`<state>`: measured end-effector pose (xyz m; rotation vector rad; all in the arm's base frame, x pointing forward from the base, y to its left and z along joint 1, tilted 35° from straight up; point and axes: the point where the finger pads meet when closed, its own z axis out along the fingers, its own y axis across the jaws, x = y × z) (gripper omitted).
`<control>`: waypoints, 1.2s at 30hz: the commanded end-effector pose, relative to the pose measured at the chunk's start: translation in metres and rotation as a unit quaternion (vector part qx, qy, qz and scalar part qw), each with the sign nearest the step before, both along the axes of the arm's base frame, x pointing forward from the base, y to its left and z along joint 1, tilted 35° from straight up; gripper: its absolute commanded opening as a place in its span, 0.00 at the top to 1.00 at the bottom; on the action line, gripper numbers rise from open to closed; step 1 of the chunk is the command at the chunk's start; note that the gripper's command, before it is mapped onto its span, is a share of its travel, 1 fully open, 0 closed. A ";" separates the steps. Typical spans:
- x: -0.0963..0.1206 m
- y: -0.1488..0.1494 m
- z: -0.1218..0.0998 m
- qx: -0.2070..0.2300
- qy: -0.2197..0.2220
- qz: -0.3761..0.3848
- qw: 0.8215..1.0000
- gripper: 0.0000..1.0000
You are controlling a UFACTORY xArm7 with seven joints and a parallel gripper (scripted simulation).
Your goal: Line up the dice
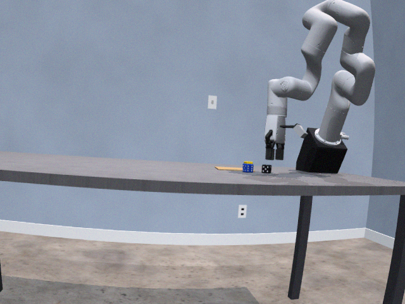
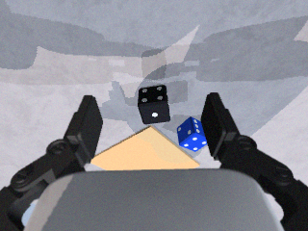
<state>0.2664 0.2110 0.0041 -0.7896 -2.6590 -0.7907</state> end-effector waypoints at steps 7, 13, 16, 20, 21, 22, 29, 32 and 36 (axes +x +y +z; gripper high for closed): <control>0.001 0.000 0.001 0.000 -0.001 -0.001 1.000 0.00; 0.001 0.000 0.001 0.000 -0.001 -0.001 1.000 0.00; 0.001 0.000 0.001 0.000 -0.001 -0.001 1.000 0.00; 0.001 -0.001 0.002 0.000 -0.001 -0.001 1.000 0.00; 0.002 -0.002 0.003 0.000 -0.001 -0.001 1.000 0.00; 0.002 -0.004 0.006 0.000 -0.001 -0.001 1.000 0.00; 0.005 -0.027 0.039 0.000 -0.001 -0.001 1.000 0.00; 0.007 -0.040 0.057 0.000 -0.001 -0.001 1.000 0.00; 0.008 -0.047 0.068 0.000 -0.001 -0.001 1.000 0.00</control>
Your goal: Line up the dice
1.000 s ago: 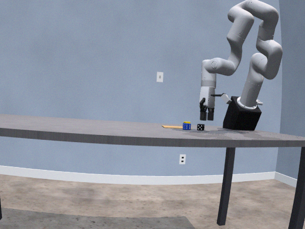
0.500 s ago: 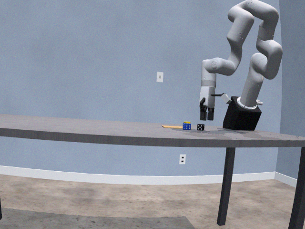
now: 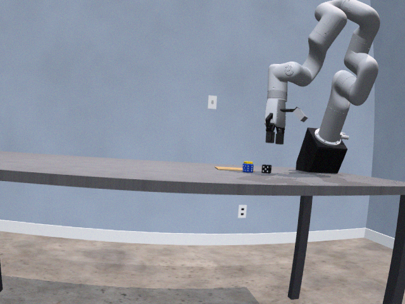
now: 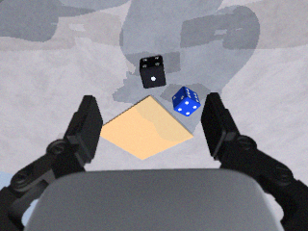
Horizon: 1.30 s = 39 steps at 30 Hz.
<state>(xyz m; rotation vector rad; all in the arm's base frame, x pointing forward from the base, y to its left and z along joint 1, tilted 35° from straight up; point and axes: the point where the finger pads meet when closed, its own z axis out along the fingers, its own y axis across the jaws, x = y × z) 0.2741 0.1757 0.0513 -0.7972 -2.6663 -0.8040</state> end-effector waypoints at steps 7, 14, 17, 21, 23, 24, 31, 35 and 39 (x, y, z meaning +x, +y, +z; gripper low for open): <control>0.002 -0.021 0.034 -0.002 0.005 0.003 1.000 0.00; 0.002 -0.021 0.034 -0.001 0.004 0.004 1.000 0.00; 0.004 -0.022 0.034 -0.001 0.002 0.008 1.000 0.00; 0.021 -0.027 0.026 0.003 -0.030 0.054 0.998 0.00; 0.025 -0.029 0.023 0.004 -0.039 0.067 0.997 0.00; 0.025 -0.029 0.023 0.004 -0.040 0.067 0.997 0.00; 0.025 -0.029 0.023 0.004 -0.040 0.067 0.997 0.00; 0.025 -0.029 0.023 0.004 -0.040 0.067 0.997 0.00; 0.025 -0.029 0.023 0.004 -0.040 0.067 0.997 0.00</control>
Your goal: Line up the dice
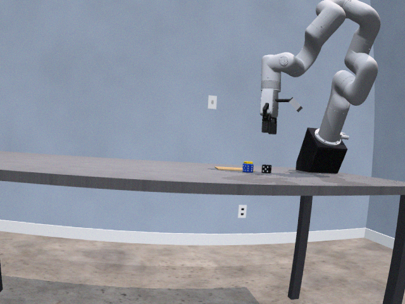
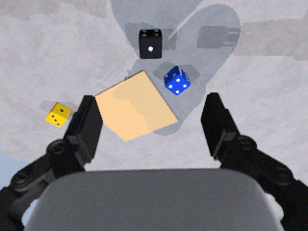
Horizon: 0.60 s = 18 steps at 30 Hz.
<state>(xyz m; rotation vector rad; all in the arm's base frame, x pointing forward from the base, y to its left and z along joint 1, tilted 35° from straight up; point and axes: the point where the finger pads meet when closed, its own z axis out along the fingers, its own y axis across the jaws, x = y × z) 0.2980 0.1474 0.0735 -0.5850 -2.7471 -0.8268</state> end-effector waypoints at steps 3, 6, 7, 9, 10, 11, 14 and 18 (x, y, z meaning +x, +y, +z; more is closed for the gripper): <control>0.001 -0.001 0.001 0.000 -0.001 -0.001 1.000 0.00; 0.001 -0.001 0.001 0.000 -0.001 -0.001 1.000 0.00; 0.001 -0.001 0.001 0.000 -0.001 -0.001 1.000 0.00; 0.002 0.002 -0.002 0.001 -0.002 -0.001 1.000 0.00; 0.002 0.006 -0.007 0.002 -0.002 -0.001 1.000 0.00; 0.002 0.006 -0.007 0.002 -0.002 -0.001 1.000 0.00; 0.000 0.016 -0.022 0.002 -0.002 -0.001 1.000 0.00; -0.003 0.025 -0.038 0.000 -0.002 -0.001 1.000 0.00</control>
